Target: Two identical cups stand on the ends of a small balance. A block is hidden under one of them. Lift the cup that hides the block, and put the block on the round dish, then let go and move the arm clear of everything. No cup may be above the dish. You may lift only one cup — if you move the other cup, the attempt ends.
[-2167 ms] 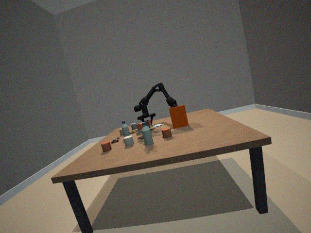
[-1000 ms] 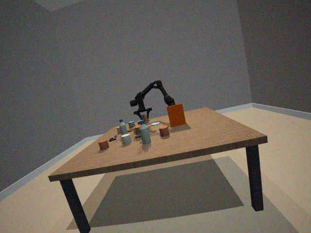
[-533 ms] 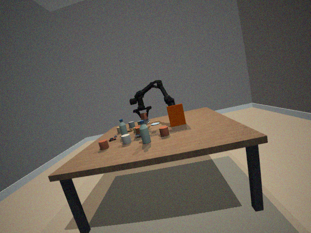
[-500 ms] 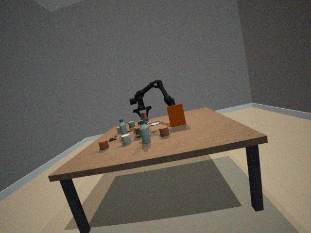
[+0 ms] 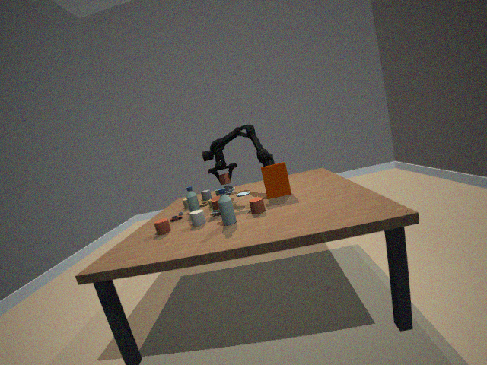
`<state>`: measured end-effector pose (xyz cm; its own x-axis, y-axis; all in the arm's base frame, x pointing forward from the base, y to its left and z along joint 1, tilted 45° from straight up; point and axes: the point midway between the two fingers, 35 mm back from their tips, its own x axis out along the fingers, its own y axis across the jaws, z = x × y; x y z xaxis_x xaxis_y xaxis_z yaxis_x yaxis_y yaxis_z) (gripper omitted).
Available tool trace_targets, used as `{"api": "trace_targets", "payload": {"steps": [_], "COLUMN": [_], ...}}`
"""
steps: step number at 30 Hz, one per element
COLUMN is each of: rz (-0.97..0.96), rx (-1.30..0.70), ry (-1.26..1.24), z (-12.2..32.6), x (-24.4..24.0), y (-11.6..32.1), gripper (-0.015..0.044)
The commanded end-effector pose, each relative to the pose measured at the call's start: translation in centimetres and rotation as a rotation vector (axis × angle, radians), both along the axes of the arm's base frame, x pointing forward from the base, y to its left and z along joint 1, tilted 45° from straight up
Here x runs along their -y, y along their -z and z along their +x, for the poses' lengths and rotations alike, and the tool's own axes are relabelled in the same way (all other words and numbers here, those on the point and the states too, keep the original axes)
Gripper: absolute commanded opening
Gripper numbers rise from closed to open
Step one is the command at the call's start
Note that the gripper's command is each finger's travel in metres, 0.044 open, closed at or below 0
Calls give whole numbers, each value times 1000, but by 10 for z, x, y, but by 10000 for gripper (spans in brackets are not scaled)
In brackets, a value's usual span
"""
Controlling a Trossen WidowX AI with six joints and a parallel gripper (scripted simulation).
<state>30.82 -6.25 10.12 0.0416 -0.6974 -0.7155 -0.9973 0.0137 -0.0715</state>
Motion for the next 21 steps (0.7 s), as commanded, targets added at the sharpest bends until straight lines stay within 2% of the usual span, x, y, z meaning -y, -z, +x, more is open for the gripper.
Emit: {"api": "trace_targets", "payload": {"steps": [1, 21], "rz": [0, -6], "rx": [13, 13], "ry": [-4, -4], "z": [2, -4], "x": [-6, -23], "y": [-7, -27], "gripper": [0, 0]}}
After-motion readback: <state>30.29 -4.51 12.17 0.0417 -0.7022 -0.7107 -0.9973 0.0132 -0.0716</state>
